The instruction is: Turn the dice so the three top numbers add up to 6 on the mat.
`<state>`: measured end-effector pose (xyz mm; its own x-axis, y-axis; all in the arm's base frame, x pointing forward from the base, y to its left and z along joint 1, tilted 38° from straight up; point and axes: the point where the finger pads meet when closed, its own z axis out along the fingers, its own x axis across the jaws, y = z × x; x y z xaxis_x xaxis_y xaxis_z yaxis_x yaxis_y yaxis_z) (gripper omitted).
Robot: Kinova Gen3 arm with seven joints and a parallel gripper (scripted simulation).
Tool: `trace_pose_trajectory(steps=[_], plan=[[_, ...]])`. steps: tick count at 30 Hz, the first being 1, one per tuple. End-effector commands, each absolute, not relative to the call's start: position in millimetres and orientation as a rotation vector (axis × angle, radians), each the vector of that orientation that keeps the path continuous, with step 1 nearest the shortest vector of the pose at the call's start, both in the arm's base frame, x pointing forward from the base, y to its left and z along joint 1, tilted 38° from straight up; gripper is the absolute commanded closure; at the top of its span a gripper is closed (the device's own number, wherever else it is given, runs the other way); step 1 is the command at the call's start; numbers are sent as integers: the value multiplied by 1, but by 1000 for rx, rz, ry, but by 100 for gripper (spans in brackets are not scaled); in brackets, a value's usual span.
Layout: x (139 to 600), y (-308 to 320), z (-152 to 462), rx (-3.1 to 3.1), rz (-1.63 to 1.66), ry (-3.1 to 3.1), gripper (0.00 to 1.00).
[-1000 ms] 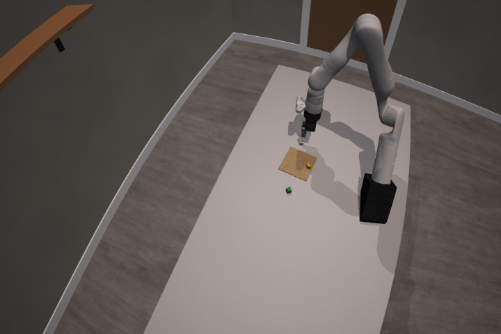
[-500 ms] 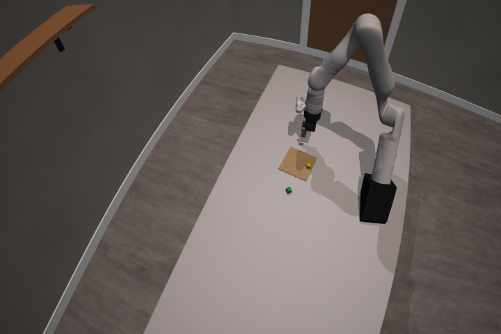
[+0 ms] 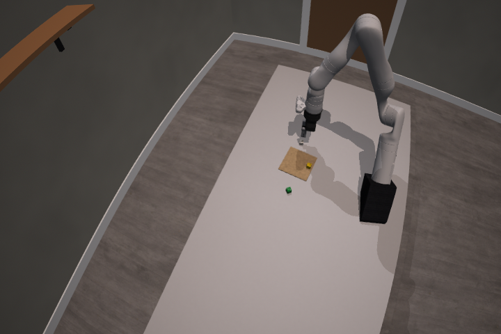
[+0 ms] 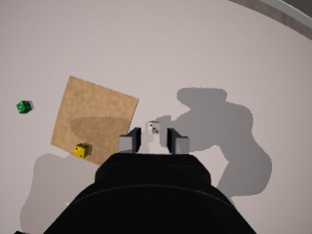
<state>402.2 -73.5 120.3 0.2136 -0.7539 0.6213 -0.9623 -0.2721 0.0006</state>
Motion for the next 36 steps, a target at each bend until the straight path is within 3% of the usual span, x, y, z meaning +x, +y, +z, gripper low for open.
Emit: trace_pose_trajectory(steps=[1,36], plan=[[402,-73,120,2108,734,-1593,30],[409,-93,94,2109,729,-1592,30]])
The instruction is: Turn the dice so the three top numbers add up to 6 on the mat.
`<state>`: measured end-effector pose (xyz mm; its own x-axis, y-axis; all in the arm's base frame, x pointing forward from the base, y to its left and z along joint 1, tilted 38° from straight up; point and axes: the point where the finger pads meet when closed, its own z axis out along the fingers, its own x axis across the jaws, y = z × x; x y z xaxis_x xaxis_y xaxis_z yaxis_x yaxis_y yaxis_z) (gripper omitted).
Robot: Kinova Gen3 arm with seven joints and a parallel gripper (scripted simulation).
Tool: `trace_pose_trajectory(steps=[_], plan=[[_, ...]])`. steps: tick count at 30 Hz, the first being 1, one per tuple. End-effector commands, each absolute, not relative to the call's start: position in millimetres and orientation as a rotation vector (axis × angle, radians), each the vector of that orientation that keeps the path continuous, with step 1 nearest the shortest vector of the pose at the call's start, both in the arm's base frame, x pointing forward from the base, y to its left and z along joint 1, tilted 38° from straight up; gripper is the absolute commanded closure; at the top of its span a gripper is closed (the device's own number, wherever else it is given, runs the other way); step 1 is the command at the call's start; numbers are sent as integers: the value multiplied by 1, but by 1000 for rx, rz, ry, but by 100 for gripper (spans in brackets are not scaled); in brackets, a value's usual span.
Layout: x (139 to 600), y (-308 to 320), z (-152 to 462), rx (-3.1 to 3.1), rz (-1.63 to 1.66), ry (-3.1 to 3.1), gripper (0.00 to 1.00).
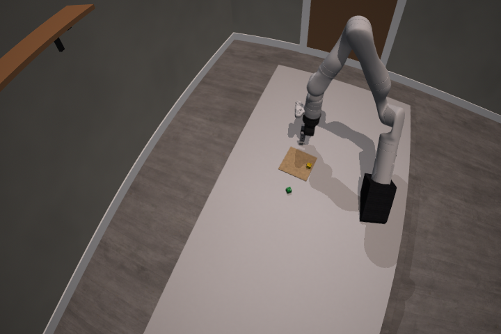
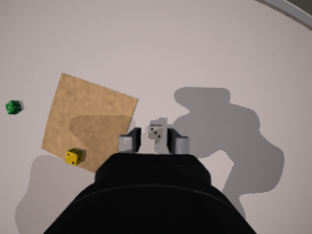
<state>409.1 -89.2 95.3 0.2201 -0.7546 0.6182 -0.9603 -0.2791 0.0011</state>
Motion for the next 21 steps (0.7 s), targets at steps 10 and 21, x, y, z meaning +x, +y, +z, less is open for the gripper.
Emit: trace_pose_trajectory(steps=[10,21], plan=[[411,-101,84,2109,729,-1592,30],[412,-104,80,2109,729,-1592,30]])
